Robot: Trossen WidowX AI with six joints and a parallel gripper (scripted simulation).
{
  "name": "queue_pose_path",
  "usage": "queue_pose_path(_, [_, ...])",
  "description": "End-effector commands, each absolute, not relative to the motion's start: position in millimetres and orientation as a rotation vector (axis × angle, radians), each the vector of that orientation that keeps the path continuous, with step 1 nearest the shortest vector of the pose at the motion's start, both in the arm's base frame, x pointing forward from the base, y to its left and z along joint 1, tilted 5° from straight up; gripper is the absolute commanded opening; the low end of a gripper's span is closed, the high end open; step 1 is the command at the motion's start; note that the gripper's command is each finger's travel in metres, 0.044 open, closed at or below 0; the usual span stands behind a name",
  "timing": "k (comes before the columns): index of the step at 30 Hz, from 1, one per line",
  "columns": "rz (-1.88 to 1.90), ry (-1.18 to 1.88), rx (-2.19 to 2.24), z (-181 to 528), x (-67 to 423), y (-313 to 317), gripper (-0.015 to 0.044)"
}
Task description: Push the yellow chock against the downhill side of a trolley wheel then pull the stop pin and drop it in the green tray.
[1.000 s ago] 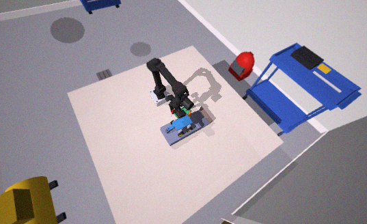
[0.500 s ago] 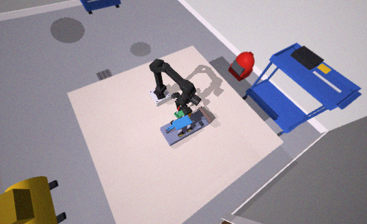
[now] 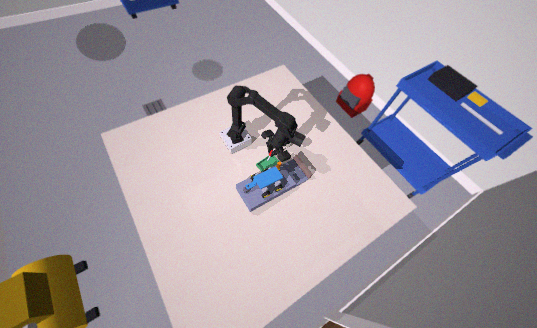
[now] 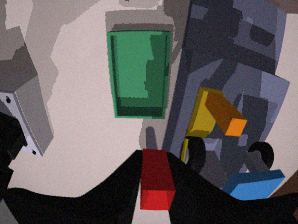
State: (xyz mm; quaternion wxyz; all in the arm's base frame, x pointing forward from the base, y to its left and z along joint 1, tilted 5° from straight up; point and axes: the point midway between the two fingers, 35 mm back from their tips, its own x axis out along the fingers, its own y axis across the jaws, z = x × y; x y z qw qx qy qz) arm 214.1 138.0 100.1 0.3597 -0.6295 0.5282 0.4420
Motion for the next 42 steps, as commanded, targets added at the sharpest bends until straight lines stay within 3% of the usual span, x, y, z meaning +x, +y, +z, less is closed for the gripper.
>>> queue_pose_path(1, [1.135, 1.355, -1.617, 101.7, 214.9, 143.1, 0.0000])
queue_pose_path(42, [2.136, 0.309, -2.266, 102.9, 215.2, 135.5, 0.0000])
